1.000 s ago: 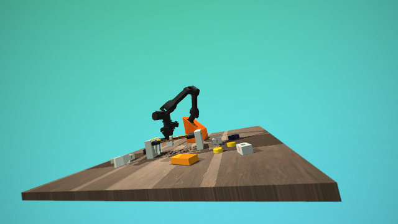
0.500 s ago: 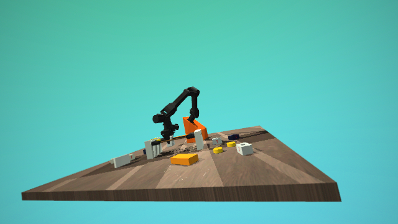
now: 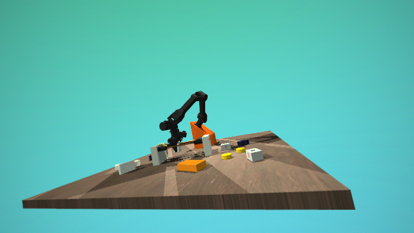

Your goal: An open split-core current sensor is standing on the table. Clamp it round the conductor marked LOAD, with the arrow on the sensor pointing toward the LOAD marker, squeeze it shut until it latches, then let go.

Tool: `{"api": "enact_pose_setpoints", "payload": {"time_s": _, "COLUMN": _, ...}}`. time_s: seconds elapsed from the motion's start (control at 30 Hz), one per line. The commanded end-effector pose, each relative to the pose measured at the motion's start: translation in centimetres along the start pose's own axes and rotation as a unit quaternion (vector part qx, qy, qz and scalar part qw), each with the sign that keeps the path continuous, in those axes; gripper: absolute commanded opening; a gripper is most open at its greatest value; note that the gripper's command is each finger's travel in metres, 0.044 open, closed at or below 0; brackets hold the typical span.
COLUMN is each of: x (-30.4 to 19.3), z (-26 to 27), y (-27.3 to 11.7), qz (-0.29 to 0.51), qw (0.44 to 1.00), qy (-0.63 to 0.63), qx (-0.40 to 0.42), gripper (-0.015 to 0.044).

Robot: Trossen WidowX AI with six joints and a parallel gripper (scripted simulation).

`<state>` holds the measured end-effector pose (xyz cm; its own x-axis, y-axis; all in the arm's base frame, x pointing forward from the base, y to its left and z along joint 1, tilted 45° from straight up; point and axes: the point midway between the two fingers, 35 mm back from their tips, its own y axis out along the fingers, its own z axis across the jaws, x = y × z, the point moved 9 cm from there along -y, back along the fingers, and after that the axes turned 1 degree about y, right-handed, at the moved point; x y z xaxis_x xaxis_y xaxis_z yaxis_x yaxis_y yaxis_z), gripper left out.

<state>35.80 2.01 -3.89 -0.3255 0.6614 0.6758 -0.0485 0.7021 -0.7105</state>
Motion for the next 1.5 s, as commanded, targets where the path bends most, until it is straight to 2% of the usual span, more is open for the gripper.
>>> {"api": "enact_pose_setpoints", "payload": {"time_s": 0.0, "x": 0.02, "z": -0.03, "y": -0.03, "qz": 0.000, "qw": 1.000, "qy": -0.001, "qx": 0.000, "gripper": 0.0407}}
{"api": "enact_pose_setpoints", "payload": {"time_s": 0.6, "x": 0.02, "z": -0.03, "y": -0.03, "qz": 0.000, "qw": 1.000, "qy": -0.001, "qx": 0.000, "gripper": 0.0287}}
{"api": "enact_pose_setpoints", "payload": {"time_s": 0.97, "x": 0.02, "z": -0.03, "y": -0.03, "qz": 0.000, "qw": 1.000, "qy": -0.001, "qx": 0.000, "gripper": 0.0000}}
{"api": "enact_pose_setpoints", "payload": {"time_s": 1.47, "x": 0.02, "z": -0.03, "y": -0.03, "qz": 0.000, "qw": 1.000, "qy": -0.001, "qx": 0.000, "gripper": 0.0000}}
